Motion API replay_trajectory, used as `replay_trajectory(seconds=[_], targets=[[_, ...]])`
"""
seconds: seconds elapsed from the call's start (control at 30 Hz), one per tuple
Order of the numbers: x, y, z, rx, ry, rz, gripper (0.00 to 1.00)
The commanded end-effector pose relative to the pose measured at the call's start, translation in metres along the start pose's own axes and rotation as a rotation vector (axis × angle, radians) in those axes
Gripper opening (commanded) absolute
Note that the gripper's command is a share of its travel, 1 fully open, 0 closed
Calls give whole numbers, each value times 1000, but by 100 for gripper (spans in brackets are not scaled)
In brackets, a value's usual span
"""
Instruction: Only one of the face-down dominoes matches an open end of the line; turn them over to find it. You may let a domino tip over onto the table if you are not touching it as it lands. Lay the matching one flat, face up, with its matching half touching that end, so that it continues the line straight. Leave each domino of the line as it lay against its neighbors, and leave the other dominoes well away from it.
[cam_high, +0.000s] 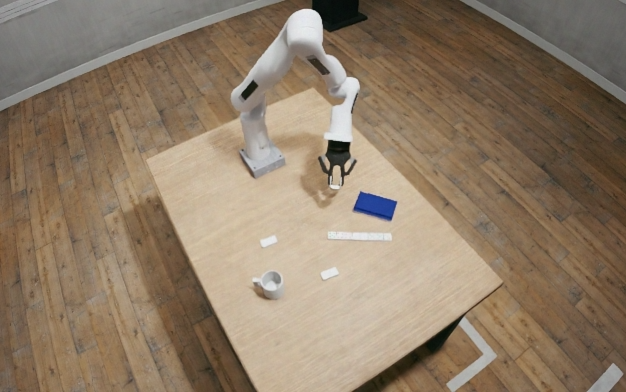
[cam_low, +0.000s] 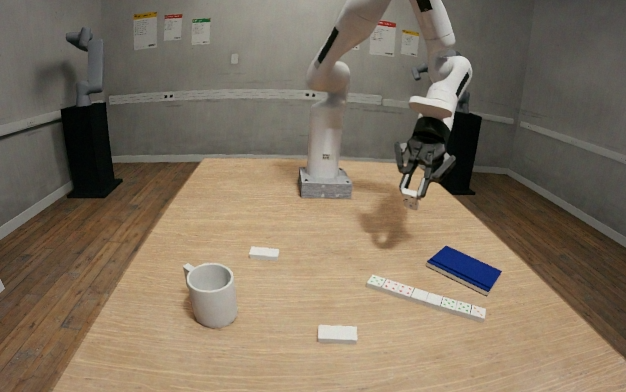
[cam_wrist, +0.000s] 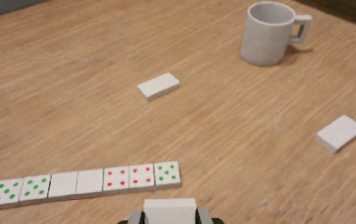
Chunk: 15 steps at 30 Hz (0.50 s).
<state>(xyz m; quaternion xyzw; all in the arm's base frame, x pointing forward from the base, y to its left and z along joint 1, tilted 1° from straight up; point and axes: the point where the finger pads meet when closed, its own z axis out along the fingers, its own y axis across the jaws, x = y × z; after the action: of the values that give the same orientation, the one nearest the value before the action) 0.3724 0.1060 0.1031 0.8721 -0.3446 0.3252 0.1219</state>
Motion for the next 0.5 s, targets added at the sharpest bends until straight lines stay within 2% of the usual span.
replay_trajectory(seconds=[0.0, 0.07, 0.13, 0.47], targets=[[-17, -1, -3, 4, 103, -33, 31], [-18, -2, -4, 2, 163, -26, 31], [-18, -2, -4, 2, 163, -26, 31], [-22, -2, -8, 2, 449, -10, 31]])
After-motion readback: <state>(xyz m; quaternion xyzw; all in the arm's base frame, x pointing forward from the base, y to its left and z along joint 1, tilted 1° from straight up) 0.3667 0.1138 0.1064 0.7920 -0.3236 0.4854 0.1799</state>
